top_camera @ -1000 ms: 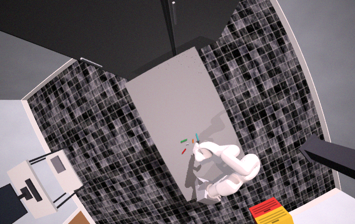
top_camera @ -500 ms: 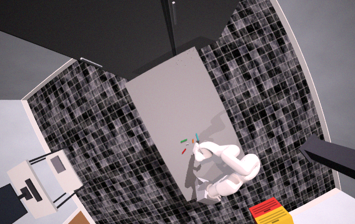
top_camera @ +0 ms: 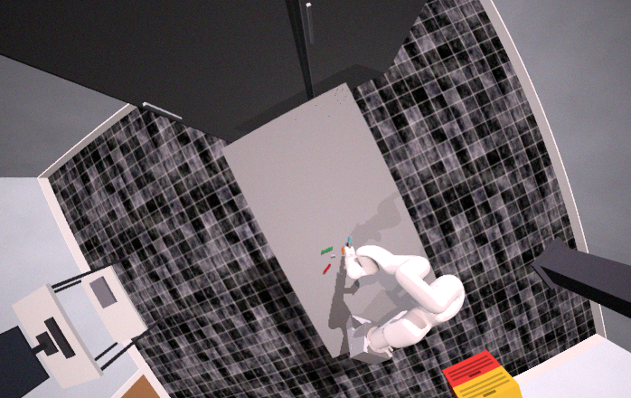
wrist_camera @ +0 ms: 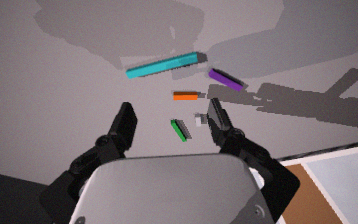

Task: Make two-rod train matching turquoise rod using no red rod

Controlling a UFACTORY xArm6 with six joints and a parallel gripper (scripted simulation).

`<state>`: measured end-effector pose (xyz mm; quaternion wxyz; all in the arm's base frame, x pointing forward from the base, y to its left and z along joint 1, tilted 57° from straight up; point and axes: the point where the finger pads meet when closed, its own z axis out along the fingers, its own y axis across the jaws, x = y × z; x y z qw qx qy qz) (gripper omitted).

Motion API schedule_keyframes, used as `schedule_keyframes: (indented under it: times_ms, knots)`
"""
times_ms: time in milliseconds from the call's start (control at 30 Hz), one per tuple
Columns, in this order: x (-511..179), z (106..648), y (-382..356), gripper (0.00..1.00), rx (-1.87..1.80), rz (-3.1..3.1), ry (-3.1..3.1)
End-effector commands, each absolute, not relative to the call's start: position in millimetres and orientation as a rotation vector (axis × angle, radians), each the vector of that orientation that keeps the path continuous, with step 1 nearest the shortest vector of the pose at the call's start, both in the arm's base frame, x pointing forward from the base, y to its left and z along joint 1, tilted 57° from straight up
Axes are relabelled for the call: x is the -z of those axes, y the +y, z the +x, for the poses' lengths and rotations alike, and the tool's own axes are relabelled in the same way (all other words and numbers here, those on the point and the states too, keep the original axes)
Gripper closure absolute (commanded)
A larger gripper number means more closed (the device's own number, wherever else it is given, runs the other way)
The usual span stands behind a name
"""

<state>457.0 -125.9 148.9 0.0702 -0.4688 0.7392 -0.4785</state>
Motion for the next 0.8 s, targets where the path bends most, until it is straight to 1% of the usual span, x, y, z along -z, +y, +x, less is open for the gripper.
schedule_keyframes:
  times_ms: [0,233,767]
  knots:
    - [-163.5,467.6,-128.7,0.00,1.467,-1.635,2.179]
    - [-183.0,480.2,-133.1,0.00,1.512,-1.898,2.061]
    - [-183.9,480.7,-133.3,0.00,1.514,-1.910,2.055]
